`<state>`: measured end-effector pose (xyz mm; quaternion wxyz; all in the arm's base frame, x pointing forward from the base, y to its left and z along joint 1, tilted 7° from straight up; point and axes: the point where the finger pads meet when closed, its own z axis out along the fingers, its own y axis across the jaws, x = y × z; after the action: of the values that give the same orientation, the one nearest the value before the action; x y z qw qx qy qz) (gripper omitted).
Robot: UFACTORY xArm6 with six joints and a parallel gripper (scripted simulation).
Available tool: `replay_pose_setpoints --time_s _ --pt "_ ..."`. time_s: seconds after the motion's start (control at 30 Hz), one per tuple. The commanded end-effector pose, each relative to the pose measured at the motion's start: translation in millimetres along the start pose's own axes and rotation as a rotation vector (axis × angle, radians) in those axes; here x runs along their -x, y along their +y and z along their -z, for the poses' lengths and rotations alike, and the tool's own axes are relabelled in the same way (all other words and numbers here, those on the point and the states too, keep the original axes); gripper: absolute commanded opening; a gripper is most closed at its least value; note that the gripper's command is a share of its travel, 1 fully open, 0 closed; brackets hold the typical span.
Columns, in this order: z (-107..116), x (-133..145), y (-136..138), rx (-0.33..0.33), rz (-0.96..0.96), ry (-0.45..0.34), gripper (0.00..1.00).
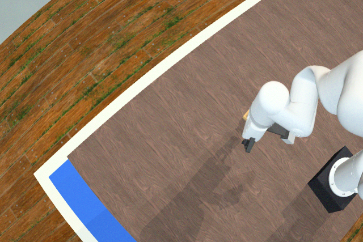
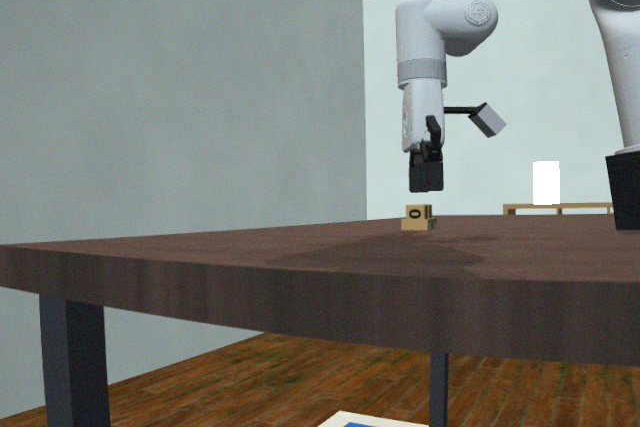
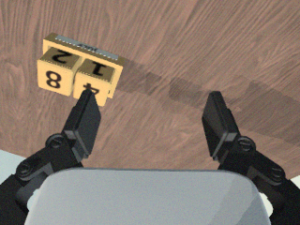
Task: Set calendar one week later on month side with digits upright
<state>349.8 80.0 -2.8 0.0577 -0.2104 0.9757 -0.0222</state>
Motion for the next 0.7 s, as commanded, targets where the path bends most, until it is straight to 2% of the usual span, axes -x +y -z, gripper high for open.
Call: replay_pose_setpoints --time_s 0.0,0.17,0.27,0.47,0.67 --pt "0.7 2.6 -0.5 -0.002 -0.062 -0.003 1.00" --pt "0.7 6.1 -1.2 -0.002 -0.252 -0.003 1.00" --pt "0.8 23.2 -4.5 -0.002 -0.254 -0.003 1.00" --pt "0.8 25.1 -4.9 -0.002 -0.261 -0.003 1.00" --pt "0.8 28.4 -5.5 -0.001 -0.440 -0.004 1.00"
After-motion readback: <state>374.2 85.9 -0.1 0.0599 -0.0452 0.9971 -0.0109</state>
